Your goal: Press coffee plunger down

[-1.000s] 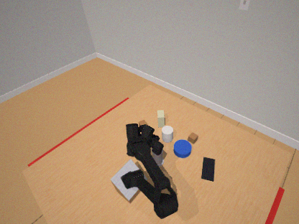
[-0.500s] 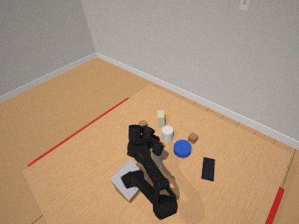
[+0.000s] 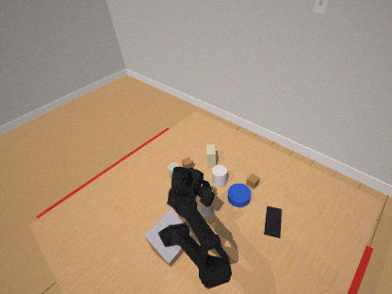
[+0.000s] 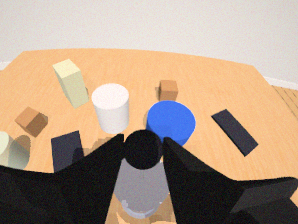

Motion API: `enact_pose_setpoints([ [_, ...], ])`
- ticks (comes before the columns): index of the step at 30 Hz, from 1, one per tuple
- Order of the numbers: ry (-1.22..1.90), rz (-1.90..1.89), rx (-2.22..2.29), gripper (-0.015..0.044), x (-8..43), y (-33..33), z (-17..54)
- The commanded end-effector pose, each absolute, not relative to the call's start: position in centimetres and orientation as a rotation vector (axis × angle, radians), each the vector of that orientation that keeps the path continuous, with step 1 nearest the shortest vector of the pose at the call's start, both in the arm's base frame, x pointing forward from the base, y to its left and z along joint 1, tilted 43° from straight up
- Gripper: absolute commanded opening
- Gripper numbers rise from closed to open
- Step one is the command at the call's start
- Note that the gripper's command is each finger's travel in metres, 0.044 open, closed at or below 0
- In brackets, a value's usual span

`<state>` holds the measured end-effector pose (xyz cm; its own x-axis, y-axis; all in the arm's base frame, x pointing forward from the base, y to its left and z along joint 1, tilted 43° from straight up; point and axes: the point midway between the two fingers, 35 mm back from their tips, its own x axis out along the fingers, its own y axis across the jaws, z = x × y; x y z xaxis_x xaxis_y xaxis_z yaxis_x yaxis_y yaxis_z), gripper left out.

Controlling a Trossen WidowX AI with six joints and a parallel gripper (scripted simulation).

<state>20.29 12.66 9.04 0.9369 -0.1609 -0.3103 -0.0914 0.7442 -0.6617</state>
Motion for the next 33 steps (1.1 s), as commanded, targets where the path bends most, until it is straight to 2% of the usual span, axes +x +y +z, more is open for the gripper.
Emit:
enact_pose_setpoints([
  [1,0.396,-0.028,-0.750,0.0112,20.3,11.6,7.3],
  [33,0.370,-0.031,-0.758,0.0112,22.4,9.8,5.4],
])
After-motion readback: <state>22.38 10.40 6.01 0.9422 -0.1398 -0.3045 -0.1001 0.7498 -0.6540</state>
